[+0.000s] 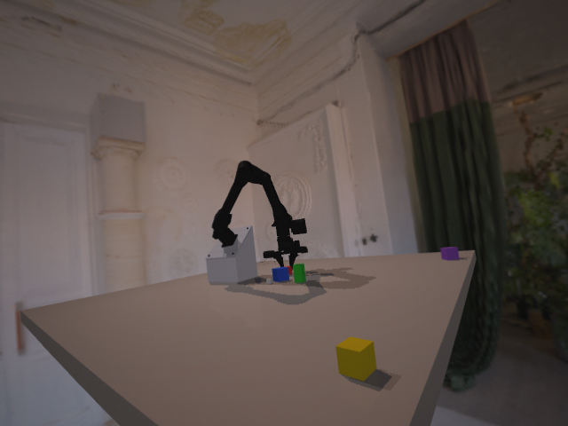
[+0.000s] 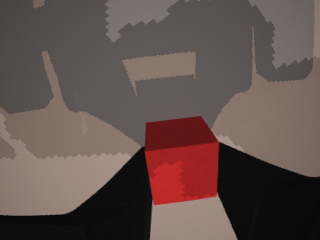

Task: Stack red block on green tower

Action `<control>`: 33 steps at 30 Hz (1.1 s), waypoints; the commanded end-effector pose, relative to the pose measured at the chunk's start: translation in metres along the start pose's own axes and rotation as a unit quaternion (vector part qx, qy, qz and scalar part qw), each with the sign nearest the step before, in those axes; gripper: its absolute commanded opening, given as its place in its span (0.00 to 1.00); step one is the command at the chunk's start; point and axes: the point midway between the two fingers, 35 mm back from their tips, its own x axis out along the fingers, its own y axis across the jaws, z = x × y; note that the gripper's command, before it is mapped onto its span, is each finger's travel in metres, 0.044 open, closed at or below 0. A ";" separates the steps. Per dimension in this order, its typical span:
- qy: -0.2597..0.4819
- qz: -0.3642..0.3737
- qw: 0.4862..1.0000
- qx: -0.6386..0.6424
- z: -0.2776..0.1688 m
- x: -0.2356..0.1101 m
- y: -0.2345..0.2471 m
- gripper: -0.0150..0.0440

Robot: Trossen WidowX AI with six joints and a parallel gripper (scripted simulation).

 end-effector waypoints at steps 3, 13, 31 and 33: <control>-0.001 0.000 1.000 -0.003 0.000 -0.003 0.000 0.30; 0.000 0.001 1.000 -0.003 0.000 -0.054 0.001 0.25; 0.001 0.001 1.000 -0.003 -0.001 -0.120 0.003 0.25; 0.002 0.002 1.000 -0.002 0.003 -0.120 0.004 0.25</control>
